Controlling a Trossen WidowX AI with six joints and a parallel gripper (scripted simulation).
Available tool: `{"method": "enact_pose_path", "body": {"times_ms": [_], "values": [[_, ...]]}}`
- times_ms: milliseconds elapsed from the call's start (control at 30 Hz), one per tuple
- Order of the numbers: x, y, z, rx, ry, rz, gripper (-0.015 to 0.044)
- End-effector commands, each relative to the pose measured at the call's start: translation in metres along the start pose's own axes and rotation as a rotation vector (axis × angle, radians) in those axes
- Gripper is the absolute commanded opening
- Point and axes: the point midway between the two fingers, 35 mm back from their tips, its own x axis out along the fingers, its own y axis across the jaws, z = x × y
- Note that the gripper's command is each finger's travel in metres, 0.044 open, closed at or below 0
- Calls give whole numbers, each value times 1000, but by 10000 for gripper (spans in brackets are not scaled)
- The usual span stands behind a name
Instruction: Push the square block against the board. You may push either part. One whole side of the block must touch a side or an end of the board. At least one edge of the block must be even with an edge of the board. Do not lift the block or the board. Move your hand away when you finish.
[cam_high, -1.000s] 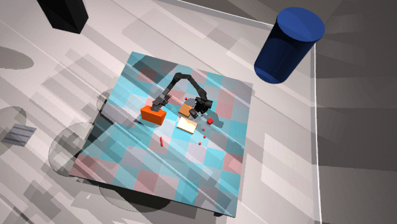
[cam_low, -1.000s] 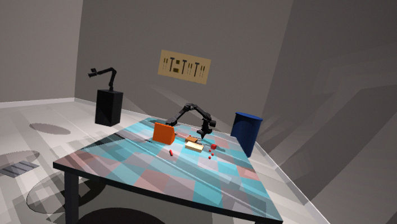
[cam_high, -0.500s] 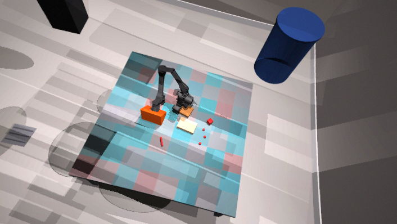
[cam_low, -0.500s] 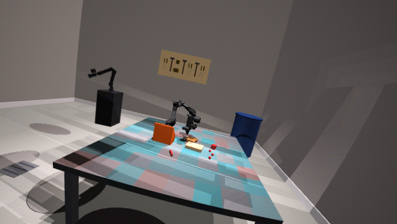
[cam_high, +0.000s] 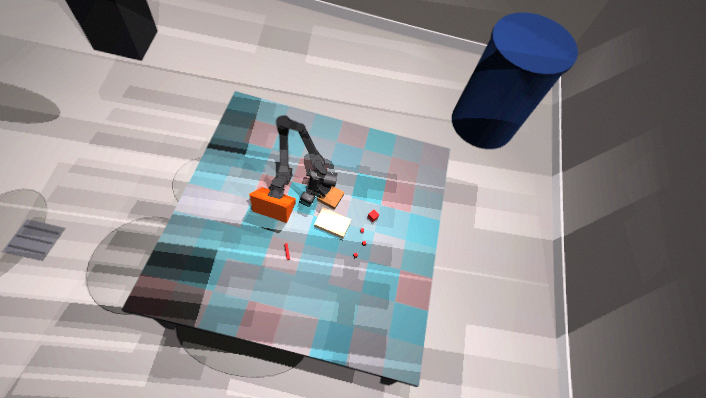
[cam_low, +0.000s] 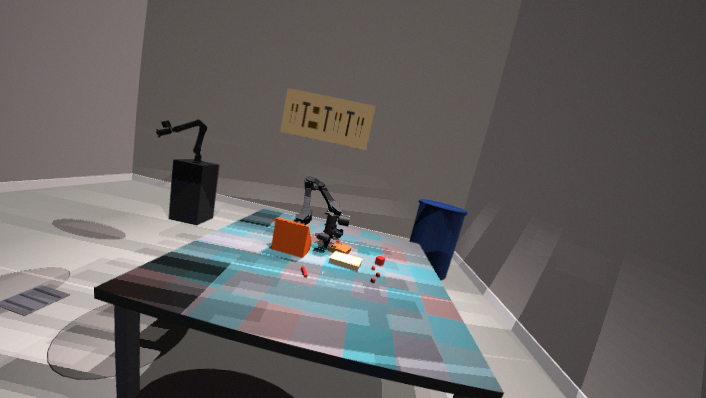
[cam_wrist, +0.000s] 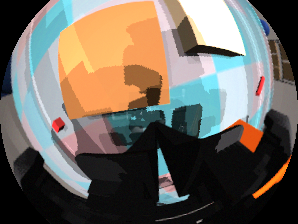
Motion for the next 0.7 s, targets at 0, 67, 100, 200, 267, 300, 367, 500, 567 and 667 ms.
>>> {"method": "enact_pose_path", "body": {"times_ms": [0, 67, 100, 200, 267, 300, 367, 500, 567, 667], "values": [[5, 1, 0, 2, -7, 5, 0], [5, 1, 2, 2, -7, 5, 0], [5, 1, 3, 2, -7, 5, 0], [4, 2, 8, 2, -7, 5, 0], [4, 3, 11, 2, -7, 5, 0], [4, 3, 12, 2, -7, 5, 0], [4, 3, 15, 1, -7, 5, 0], [3, 4, 21, 1, -8, 5, 0], [3, 4, 24, 1, -8, 5, 0], [3, 4, 29, 1, -8, 4, 0]]}}
